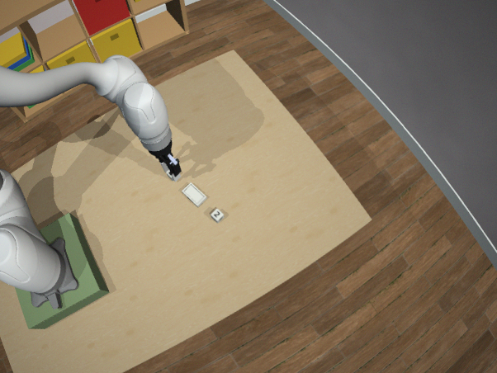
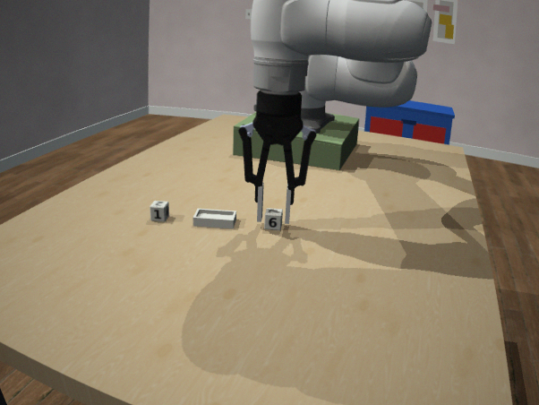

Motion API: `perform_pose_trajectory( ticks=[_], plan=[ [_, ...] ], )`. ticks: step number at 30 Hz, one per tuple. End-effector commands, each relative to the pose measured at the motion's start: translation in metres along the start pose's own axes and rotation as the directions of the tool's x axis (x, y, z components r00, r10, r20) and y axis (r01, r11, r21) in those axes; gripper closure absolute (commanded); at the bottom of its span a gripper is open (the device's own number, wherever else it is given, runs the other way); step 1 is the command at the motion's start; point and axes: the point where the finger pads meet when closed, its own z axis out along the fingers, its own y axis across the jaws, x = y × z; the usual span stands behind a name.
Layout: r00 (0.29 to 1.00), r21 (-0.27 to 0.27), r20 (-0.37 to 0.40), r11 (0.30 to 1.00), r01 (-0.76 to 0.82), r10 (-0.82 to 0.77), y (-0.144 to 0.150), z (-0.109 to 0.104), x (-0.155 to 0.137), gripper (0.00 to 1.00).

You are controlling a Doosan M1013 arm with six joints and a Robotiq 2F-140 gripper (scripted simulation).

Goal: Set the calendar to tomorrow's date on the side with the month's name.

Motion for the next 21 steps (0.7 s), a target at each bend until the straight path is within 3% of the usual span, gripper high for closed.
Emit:
perform_pose_trajectory(
  ticks=[1,12,21],
  plan=[
    [1.0,0.0,0.0,1.0,0.0,0.0,0.0,-0.005,0.0,0.72],
    [1.0,0.0,0.0,1.0,0.0,0.0,0.0,-0.057,0.0,0.72],
    [1.0,0.0,0.0,1.0,0.0,0.0,0.0,-0.084,0.0,0.72]
  ],
)
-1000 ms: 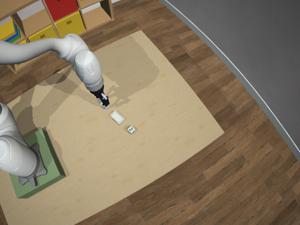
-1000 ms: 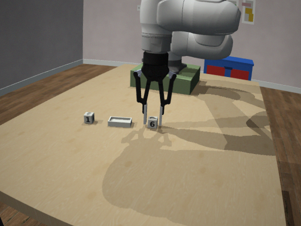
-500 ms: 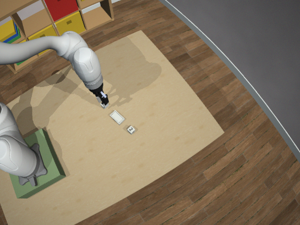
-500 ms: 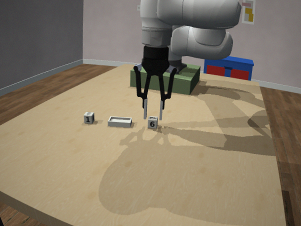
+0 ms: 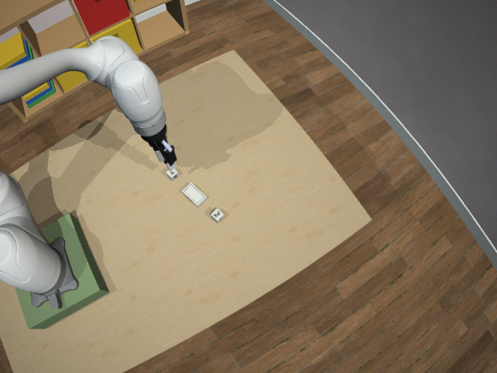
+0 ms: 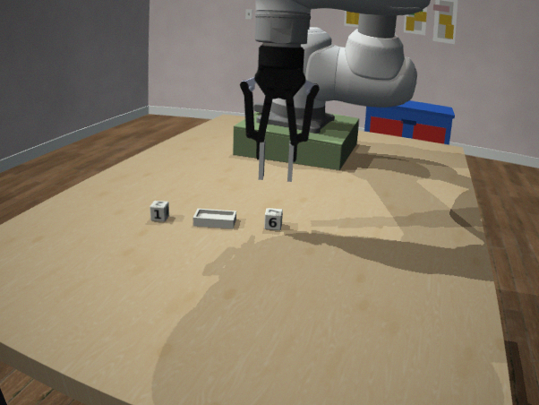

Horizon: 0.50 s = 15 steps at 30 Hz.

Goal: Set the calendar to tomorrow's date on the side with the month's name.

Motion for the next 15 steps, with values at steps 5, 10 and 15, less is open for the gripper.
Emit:
perform_pose_trajectory(
  ticks=[5,10,15],
  plan=[
    [1.0,0.0,0.0,1.0,0.0,0.0,0.0,-0.0085,0.0,0.72],
    [1.0,0.0,0.0,1.0,0.0,0.0,0.0,-0.0085,0.0,0.0],
    [1.0,0.0,0.0,1.0,0.0,0.0,0.0,-0.0085,0.0,0.0]
  ],
)
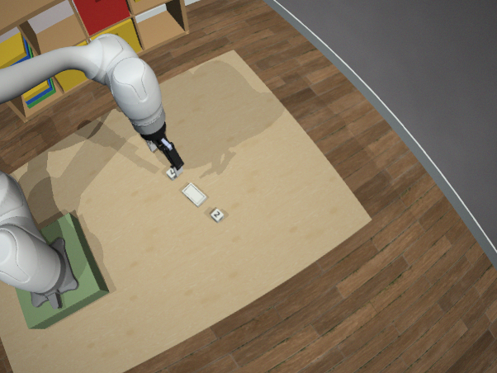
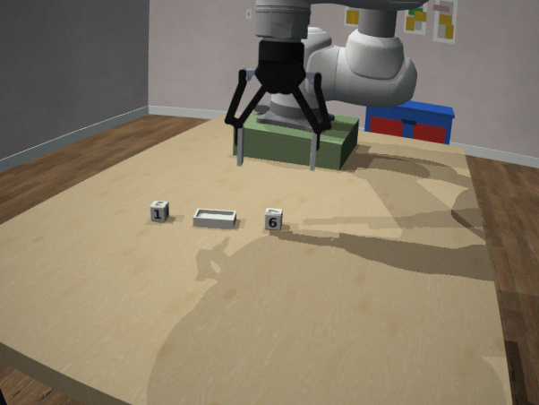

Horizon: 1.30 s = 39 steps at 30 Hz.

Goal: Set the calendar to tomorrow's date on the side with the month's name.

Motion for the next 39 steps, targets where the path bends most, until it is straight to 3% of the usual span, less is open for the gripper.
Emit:
perform_pose_trajectory(
  ticks=[1,15,21,26,29,31,35,39],
  plan=[
    [1.0,0.0,0.0,1.0,0.0,0.0,0.0,0.0,0.0,0.0],
    [1.0,0.0,0.0,1.0,0.009,-0.009,-0.001,0.0,0.0,0.0],
    [0.985,0.0,0.0,0.985,0.174,-0.174,-0.023,0.001,-0.004,0.0],
    [0.924,0.0,-0.001,0.924,0.383,-0.383,-0.051,0.002,-0.008,0.0],
    [0.912,0.0,-0.001,0.912,0.41,-0.41,-0.055,0.003,-0.008,0.0],
    [0.845,0.0,-0.001,0.845,0.536,-0.536,-0.074,0.004,-0.01,0.0],
    [0.79,0.0,-0.001,0.79,0.613,-0.613,-0.087,0.004,-0.01,0.0],
    [0.677,0.0,-0.001,0.677,0.736,-0.736,-0.11,0.005,-0.011,0.0]
  ],
)
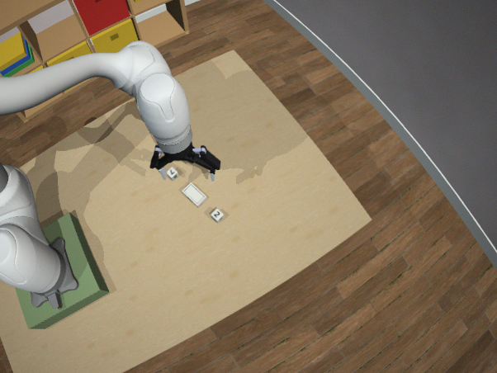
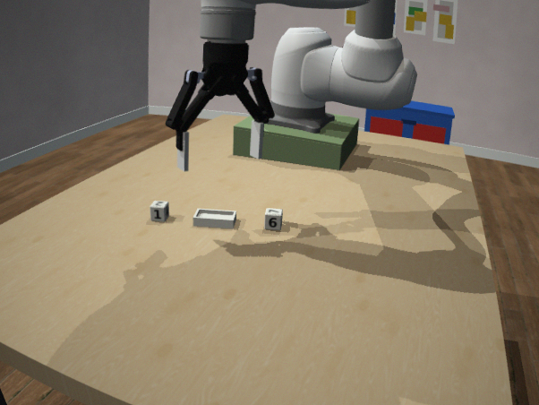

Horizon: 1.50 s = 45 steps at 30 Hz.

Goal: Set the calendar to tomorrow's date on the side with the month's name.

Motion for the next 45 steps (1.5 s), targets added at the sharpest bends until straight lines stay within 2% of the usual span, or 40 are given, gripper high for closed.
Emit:
perform_pose_trajectory(
  ticks=[1,4,7,9,14,22,28,29,45],
  plan=[
    [0.985,-0.011,0.019,0.985,0.172,-0.171,-0.017,0.002,0.014,0.0],
    [0.959,-0.009,0.02,0.96,0.281,-0.281,-0.029,0.003,0.024,0.0],
    [0.959,-0.009,0.02,0.959,0.283,-0.283,-0.029,0.003,0.025,0.0],
    [0.904,-0.005,0.021,0.904,0.427,-0.427,-0.044,0.004,0.04,0.0],
    [0.837,-0.002,0.022,0.838,0.546,-0.546,-0.057,0.006,0.054,0.0],
    [0.664,0.004,0.022,0.664,0.748,-0.748,-0.082,0.008,0.082,0.0],
    [0.649,0.005,0.022,0.649,0.761,-0.761,-0.084,0.008,0.084,0.0],
    [0.649,0.005,0.022,0.649,0.761,-0.761,-0.084,0.008,0.084,0.72],
    [0.649,0.005,0.022,0.649,0.761,-0.761,-0.084,0.008,0.084,0.72]
  ],
)
